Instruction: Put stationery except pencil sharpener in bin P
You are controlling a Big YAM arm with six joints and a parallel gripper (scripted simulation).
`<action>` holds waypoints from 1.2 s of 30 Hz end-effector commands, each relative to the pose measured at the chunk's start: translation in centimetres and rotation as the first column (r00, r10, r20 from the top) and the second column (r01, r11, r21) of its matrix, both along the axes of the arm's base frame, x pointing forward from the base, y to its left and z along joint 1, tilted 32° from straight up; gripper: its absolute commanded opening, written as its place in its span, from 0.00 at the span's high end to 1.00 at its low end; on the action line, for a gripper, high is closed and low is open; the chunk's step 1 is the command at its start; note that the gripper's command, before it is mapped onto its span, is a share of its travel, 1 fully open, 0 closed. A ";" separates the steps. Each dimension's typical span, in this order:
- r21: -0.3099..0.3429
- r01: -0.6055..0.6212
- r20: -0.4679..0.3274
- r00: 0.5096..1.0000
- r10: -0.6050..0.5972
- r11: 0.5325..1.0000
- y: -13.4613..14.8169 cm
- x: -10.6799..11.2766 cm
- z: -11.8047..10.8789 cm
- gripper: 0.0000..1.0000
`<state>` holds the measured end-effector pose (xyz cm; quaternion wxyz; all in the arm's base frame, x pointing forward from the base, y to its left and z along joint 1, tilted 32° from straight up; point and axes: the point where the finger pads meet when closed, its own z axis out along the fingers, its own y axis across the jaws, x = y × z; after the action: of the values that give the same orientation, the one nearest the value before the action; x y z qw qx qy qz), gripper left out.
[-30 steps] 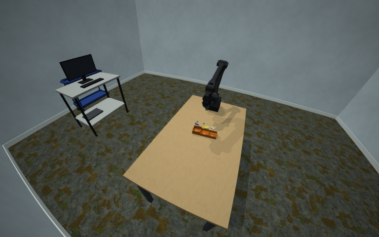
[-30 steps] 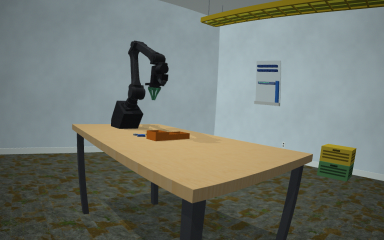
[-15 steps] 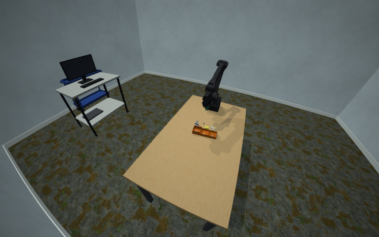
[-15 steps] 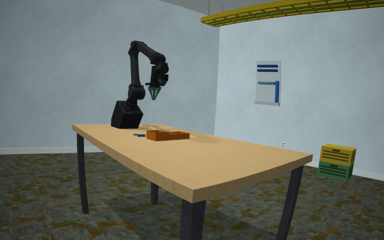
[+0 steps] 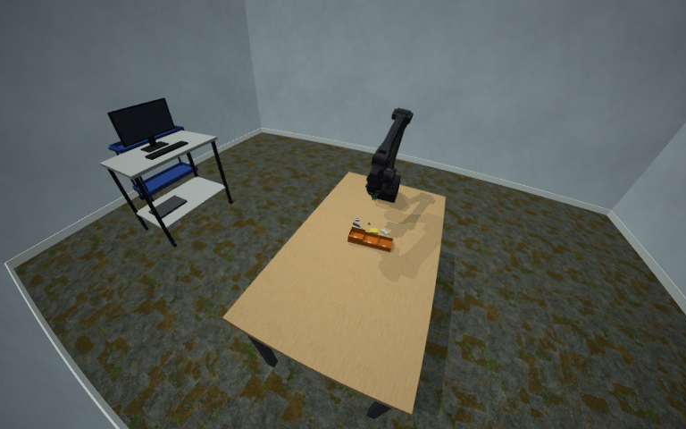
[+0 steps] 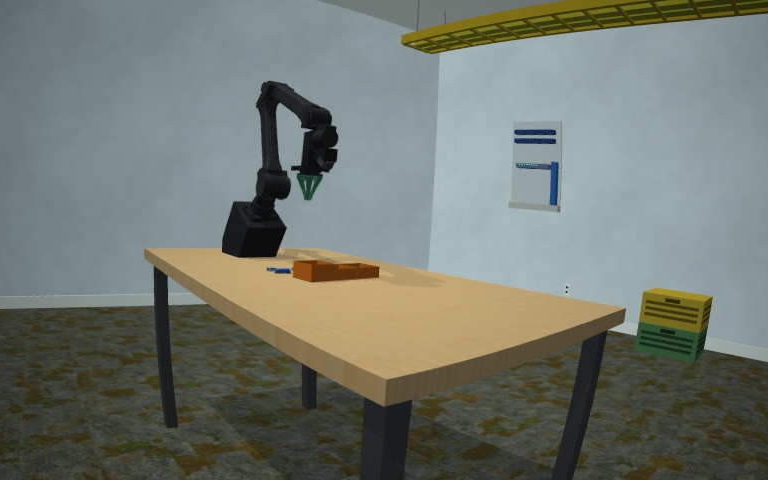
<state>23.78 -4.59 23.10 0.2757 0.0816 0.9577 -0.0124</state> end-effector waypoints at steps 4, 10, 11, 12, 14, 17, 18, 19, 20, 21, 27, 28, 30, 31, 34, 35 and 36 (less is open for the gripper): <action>-0.008 0.000 0.064 0.998 0.000 1.000 0.1 1.4 2.9 0.92; -0.007 0.000 0.061 0.998 0.000 1.000 0.1 1.4 2.8 0.92; -0.007 0.000 0.062 0.998 0.000 1.000 0.1 1.4 2.8 0.92; -0.008 0.000 0.063 0.998 0.000 1.000 0.1 1.4 2.9 0.92; -0.008 0.000 0.065 0.998 0.000 1.000 0.1 1.4 3.0 0.92; -0.075 -0.077 0.058 0.995 0.081 0.994 -1.4 3.8 2.6 0.92; -0.075 -0.077 0.058 0.995 0.081 0.994 -1.4 3.8 2.6 0.92; -0.075 -0.077 0.058 0.995 0.081 0.994 -1.4 3.8 2.6 0.92; -0.060 -0.080 0.015 0.997 0.081 0.995 -1.6 3.8 0.0 0.92; -0.067 -0.078 0.035 0.996 0.081 0.995 -2.0 4.9 0.8 0.92; -0.075 -0.077 0.052 0.995 0.081 0.994 -4.1 9.9 0.4 0.92; -0.075 -0.077 0.051 0.995 0.081 0.994 -4.5 10.6 0.1 0.92; -0.075 -0.077 0.050 0.995 0.081 0.994 -5.1 12.1 -0.5 0.92; -0.075 -0.077 0.049 0.996 0.081 0.994 -5.5 12.9 -0.8 0.92; -0.075 -0.077 0.047 0.996 0.080 0.994 -6.5 15.1 -1.6 0.92; -0.075 -0.077 0.047 0.996 0.080 0.994 -6.5 15.1 -1.6 0.92; -0.075 -0.077 0.047 0.996 0.080 0.994 -6.5 15.1 -1.6 0.92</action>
<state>36.78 -9.86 18.99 0.2703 0.0412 0.9616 -0.0221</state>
